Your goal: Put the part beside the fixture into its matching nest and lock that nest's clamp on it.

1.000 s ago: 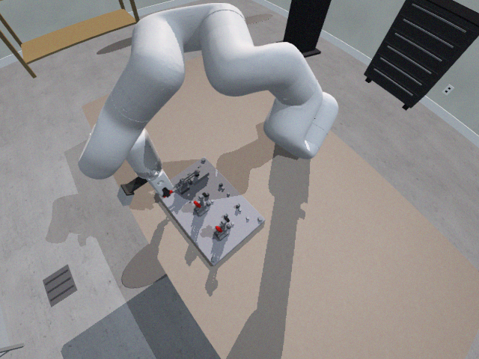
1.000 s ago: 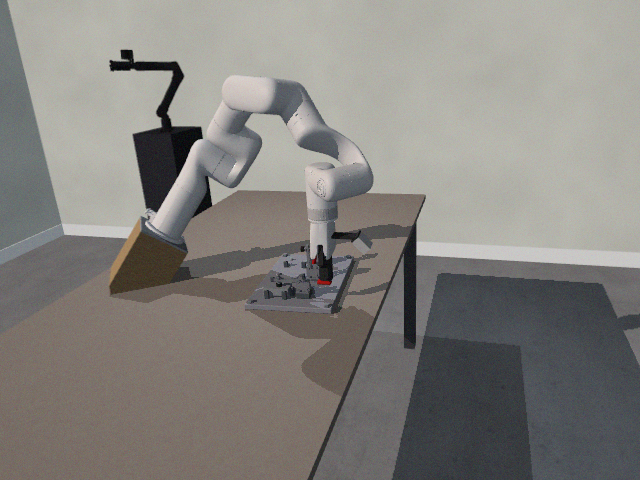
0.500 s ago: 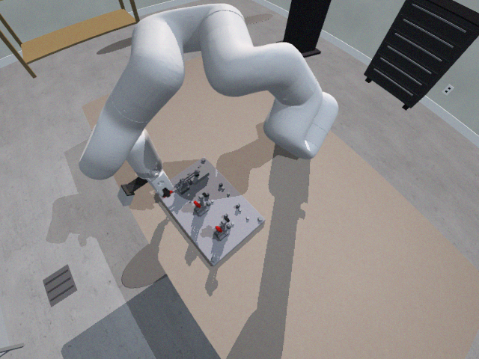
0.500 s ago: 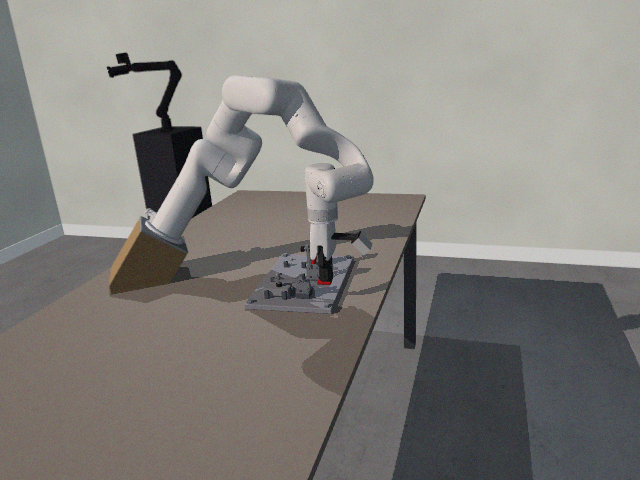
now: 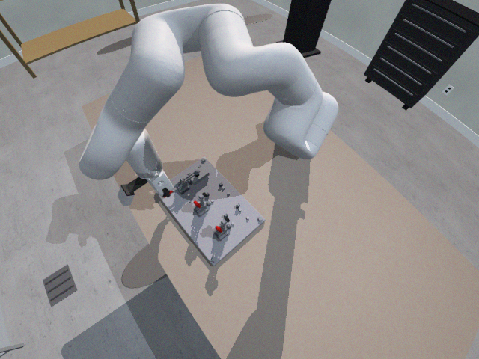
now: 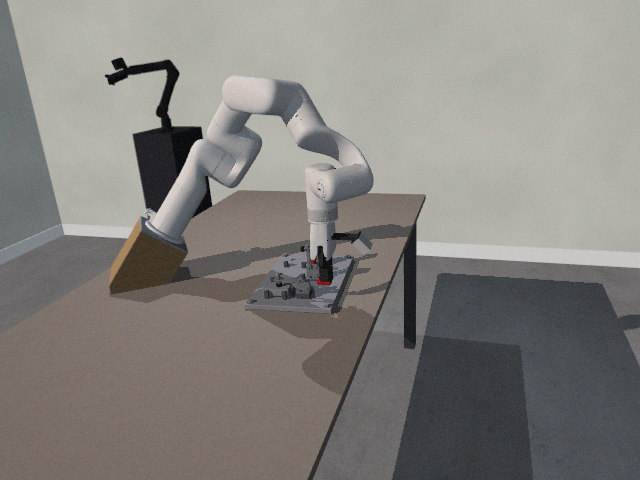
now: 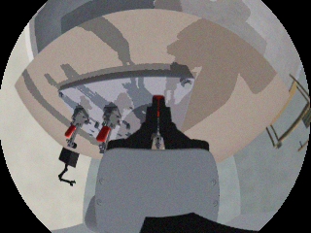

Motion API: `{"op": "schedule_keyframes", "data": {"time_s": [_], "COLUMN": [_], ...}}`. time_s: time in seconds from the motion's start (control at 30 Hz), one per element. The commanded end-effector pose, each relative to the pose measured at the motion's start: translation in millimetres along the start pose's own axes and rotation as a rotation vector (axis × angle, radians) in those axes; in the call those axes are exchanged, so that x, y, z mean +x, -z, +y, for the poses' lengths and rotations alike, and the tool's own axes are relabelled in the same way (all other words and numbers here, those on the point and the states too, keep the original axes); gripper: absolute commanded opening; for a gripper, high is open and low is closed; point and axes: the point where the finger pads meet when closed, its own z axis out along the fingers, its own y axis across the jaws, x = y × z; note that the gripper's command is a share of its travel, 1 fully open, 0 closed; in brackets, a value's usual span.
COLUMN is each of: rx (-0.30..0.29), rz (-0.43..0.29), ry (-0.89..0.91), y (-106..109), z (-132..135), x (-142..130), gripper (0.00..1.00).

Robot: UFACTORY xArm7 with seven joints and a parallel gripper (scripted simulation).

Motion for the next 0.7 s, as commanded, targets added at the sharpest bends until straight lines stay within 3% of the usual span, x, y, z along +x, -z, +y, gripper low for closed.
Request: {"op": "schedule_keyframes", "data": {"time_s": [0.0, 0.67], "rx": [-0.002, -0.002], "rz": [0.002, 0.002], "ry": [0.000, 0.000], "y": [0.0, 1.7], "z": [0.9, 0.9], "x": [0.7, 0.7], "gripper": [0.00, 0.00]}}
